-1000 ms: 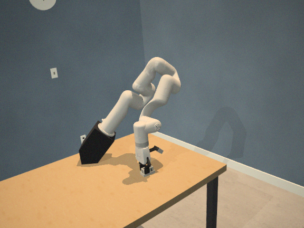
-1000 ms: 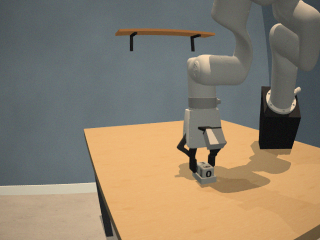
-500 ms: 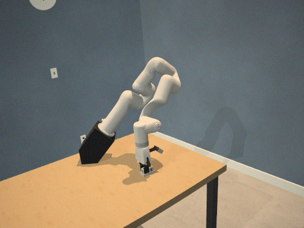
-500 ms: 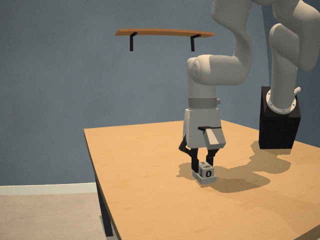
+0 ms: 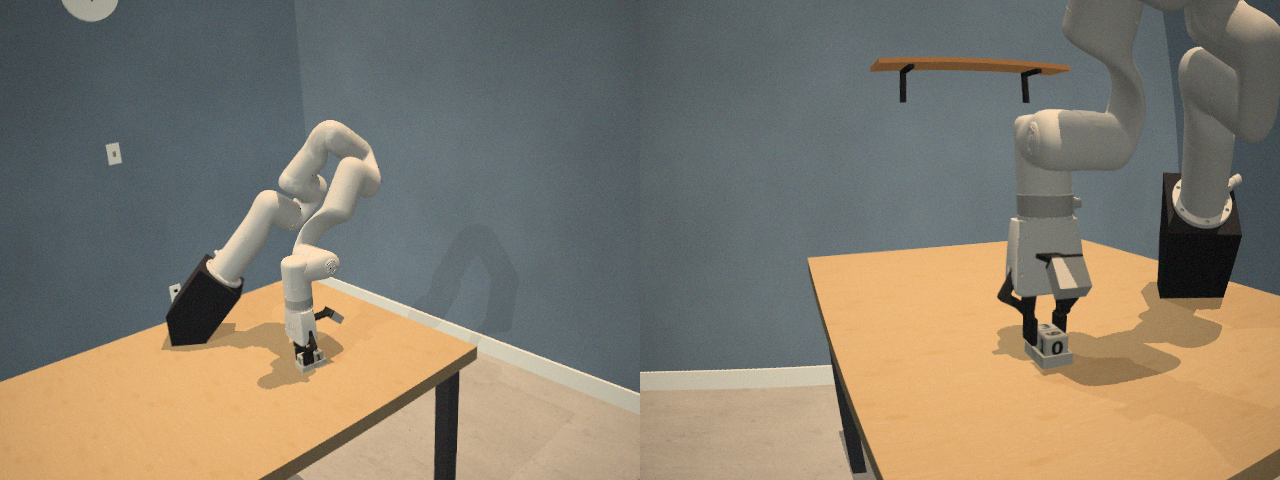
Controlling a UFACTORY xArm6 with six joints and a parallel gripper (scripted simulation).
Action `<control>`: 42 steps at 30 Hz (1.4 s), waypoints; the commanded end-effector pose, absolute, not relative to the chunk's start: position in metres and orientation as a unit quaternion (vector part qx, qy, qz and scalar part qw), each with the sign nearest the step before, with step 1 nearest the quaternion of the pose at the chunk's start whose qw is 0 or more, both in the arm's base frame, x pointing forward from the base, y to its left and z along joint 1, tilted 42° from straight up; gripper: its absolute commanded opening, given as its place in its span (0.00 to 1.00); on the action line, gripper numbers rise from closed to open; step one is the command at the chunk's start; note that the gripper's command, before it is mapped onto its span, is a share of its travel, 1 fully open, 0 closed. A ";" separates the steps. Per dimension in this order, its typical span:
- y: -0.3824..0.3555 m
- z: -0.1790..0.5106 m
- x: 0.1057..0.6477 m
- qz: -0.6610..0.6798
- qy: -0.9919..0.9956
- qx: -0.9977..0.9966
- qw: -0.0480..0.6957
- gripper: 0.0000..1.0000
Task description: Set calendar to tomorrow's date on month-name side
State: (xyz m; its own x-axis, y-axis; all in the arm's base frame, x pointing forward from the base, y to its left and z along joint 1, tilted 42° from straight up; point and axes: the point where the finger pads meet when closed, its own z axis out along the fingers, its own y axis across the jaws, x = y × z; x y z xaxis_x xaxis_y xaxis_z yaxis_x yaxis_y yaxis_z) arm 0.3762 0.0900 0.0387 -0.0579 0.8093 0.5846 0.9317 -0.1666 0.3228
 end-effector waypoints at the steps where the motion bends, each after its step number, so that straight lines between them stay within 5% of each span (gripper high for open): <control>1: 0.090 0.039 0.377 -0.347 -0.639 -0.681 0.088 0.29; 42: 0.033 0.113 0.341 -0.347 -0.637 -0.682 0.089 0.29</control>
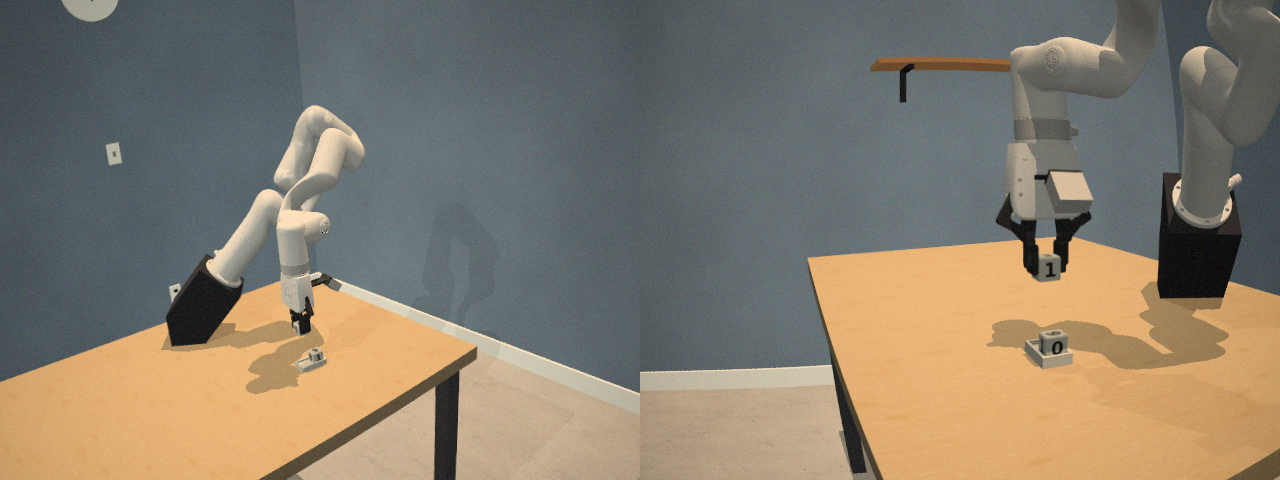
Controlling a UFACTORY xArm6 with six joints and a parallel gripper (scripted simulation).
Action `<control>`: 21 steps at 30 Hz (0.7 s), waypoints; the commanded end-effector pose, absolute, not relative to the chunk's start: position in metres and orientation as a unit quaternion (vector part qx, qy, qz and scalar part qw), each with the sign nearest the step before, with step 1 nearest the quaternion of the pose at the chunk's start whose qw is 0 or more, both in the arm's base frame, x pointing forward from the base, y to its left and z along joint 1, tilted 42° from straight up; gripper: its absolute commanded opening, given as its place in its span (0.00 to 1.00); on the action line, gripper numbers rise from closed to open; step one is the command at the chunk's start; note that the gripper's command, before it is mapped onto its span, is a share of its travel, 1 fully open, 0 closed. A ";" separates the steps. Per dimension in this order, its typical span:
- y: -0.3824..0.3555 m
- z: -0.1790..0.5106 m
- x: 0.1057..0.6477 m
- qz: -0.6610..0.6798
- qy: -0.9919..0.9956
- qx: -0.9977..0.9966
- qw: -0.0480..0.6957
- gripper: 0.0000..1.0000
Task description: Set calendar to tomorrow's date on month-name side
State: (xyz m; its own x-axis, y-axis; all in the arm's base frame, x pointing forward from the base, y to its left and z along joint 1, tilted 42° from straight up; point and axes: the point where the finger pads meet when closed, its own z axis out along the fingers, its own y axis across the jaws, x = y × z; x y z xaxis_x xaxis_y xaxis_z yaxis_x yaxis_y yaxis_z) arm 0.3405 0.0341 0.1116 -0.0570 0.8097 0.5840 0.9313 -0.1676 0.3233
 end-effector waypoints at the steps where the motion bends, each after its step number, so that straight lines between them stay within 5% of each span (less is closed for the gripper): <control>1: 0.033 0.113 0.341 -0.346 -0.633 -0.686 0.091 0.29; 21: 0.006 0.090 0.346 -0.302 -0.406 -0.842 0.187 0.29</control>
State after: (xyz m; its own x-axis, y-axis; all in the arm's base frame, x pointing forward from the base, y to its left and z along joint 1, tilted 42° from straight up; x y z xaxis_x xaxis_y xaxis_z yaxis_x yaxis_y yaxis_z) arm 0.3441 0.0129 0.0953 0.3641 0.6476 0.6694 0.8571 -0.5142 0.0312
